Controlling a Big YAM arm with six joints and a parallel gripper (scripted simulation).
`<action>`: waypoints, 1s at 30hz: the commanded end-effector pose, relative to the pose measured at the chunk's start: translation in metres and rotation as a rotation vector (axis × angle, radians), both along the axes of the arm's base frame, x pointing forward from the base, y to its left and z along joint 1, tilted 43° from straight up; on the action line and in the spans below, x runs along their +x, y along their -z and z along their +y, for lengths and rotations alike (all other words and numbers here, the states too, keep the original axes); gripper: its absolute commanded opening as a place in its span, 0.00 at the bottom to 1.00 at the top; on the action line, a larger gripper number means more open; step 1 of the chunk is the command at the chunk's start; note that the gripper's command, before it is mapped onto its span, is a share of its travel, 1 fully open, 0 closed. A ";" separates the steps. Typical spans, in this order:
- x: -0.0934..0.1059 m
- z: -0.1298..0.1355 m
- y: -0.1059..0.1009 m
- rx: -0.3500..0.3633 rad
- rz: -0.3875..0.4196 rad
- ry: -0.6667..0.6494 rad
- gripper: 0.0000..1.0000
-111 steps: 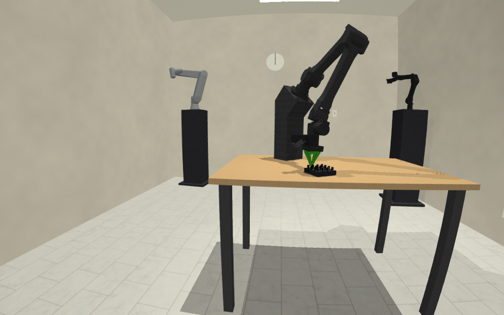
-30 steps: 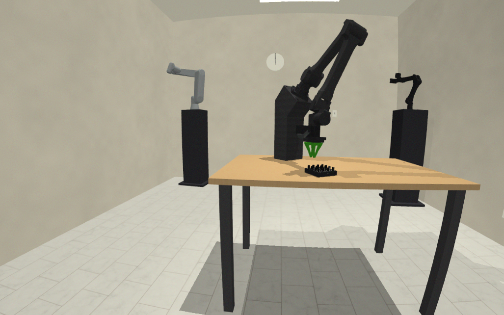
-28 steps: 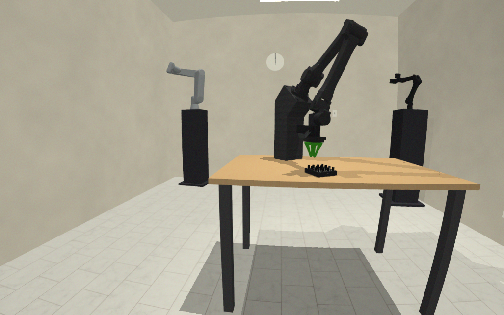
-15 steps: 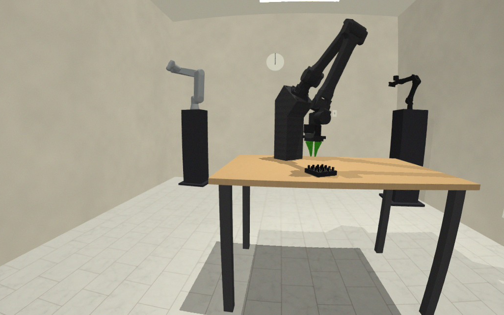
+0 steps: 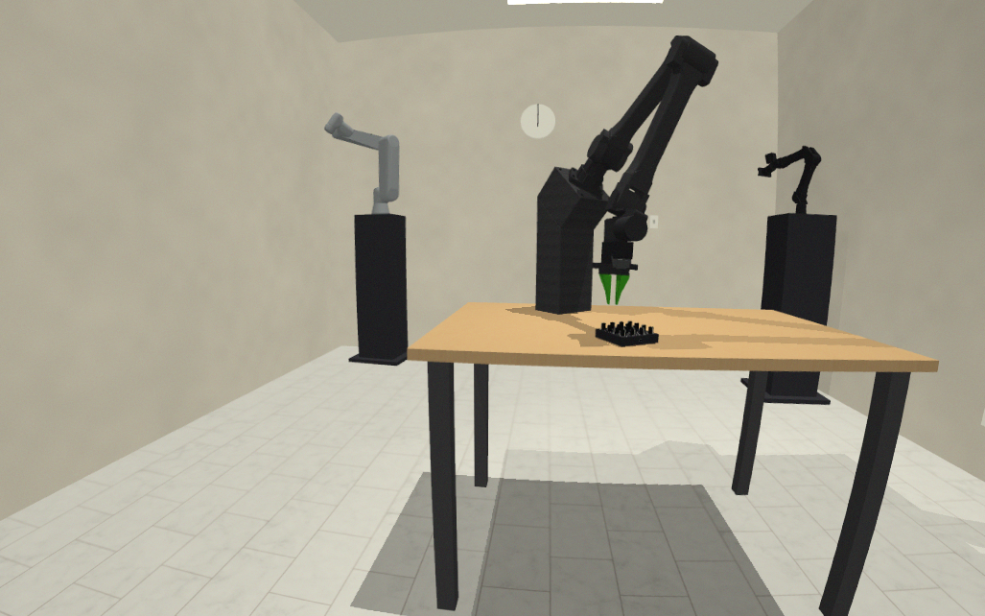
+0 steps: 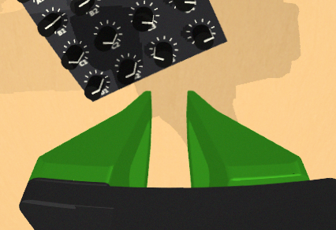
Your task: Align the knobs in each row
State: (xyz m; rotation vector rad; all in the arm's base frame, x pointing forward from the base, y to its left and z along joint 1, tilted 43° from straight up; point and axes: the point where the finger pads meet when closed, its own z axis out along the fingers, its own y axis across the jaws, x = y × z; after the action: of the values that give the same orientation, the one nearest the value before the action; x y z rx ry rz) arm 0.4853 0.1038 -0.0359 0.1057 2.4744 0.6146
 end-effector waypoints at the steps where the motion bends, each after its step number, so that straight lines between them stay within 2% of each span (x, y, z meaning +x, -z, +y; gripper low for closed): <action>1: 0.005 -0.010 -0.013 -0.087 -0.079 -0.103 0.18; 5: 0.006 -0.010 -0.015 -0.150 -0.124 -0.184 0.18; 7: 0.006 -0.010 -0.015 -0.150 -0.124 -0.184 0.18; 9: 0.006 -0.010 -0.017 -0.202 -0.162 -0.250 0.18; 15: 0.006 -0.010 -0.019 -0.282 -0.219 -0.353 0.18; 18: 0.004 -0.009 -0.013 -0.287 -0.213 -0.366 0.18; 30: 0.004 -0.010 -0.014 -0.289 -0.216 -0.366 0.18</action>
State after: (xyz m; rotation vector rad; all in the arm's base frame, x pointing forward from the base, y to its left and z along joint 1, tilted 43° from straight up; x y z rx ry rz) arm 0.4828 0.1024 -0.0316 -0.5097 2.3736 0.3973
